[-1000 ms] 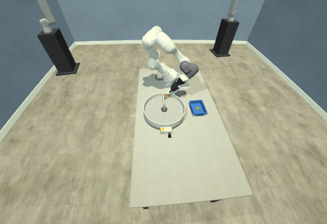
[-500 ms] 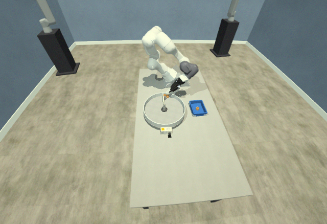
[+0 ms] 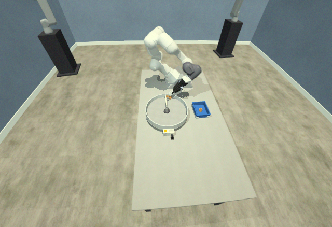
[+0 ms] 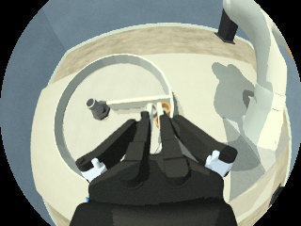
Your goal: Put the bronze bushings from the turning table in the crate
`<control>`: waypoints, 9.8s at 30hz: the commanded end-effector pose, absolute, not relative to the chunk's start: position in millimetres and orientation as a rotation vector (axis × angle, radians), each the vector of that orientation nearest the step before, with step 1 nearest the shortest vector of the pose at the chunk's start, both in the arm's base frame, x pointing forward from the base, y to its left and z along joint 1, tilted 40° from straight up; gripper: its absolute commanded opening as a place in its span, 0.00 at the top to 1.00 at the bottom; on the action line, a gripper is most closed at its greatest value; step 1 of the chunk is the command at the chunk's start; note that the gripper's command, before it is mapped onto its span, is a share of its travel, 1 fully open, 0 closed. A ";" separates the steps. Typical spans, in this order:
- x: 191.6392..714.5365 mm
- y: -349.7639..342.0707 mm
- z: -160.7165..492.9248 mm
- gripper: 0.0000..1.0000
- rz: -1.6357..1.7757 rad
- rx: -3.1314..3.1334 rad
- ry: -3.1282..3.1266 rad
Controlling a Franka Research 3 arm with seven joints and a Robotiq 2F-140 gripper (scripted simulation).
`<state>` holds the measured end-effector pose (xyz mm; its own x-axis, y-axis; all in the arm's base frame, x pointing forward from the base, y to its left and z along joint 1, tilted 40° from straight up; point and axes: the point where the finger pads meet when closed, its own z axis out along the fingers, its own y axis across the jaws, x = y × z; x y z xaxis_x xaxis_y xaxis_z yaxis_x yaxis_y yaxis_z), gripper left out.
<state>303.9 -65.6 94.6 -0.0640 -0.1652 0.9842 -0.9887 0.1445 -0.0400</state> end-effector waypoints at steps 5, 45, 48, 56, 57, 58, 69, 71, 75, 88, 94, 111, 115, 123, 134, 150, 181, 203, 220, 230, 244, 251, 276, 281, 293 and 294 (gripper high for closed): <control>304.6 -66.5 94.3 0.94 1.061 1.199 -1.442; 302.5 -87.2 69.0 0.94 1.061 1.199 -1.442; 302.5 -87.2 69.0 0.94 1.061 1.199 -1.442; 302.5 -87.2 69.0 0.94 1.061 1.199 -1.442; 302.5 -87.2 69.0 0.94 1.061 1.199 -1.442; 302.5 -87.2 69.0 0.94 1.061 1.199 -1.442; 302.5 -87.2 69.0 0.94 1.061 1.199 -1.442; 302.5 -87.2 69.0 0.94 1.061 1.199 -1.442; 302.5 -87.2 69.0 0.94 1.061 1.199 -1.442; 301.4 -93.3 62.2 0.94 1.061 1.199 -1.442; 301.2 -94.9 60.4 0.94 1.061 1.199 -1.442; 301.2 -94.9 60.4 0.94 1.061 1.199 -1.442; 301.2 -94.9 60.4 0.94 1.061 1.199 -1.442; 301.2 -94.9 60.4 0.94 1.061 1.199 -1.442; 301.2 -94.9 60.4 1.00 1.061 1.199 -1.442; 301.2 -94.9 60.4 1.00 1.061 1.199 -1.442; 301.7 -90.5 65.7 1.00 1.061 1.199 -1.442; 307.1 -40.9 125.0 1.00 1.061 1.199 -1.442; 307.4 -38.1 128.3 1.00 1.061 1.199 -1.442; 307.4 -38.1 128.3 1.00 1.061 1.199 -1.442; 307.4 -38.1 128.3 1.00 1.061 1.199 -1.442; 308.1 -37.1 127.4 1.00 1.061 1.199 -1.442; 357.2 34.4 63.1 1.00 1.061 1.199 -1.442; 376.0 61.7 38.5 1.00 1.061 1.199 -1.442; 411.7 113.8 -8.2 1.00 1.061 1.199 -1.442; 414.9 118.3 -12.3 1.00 1.061 1.199 -1.442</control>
<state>412.8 109.6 -7.7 -0.1075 -0.1893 0.9760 -0.9881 0.1288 -0.0838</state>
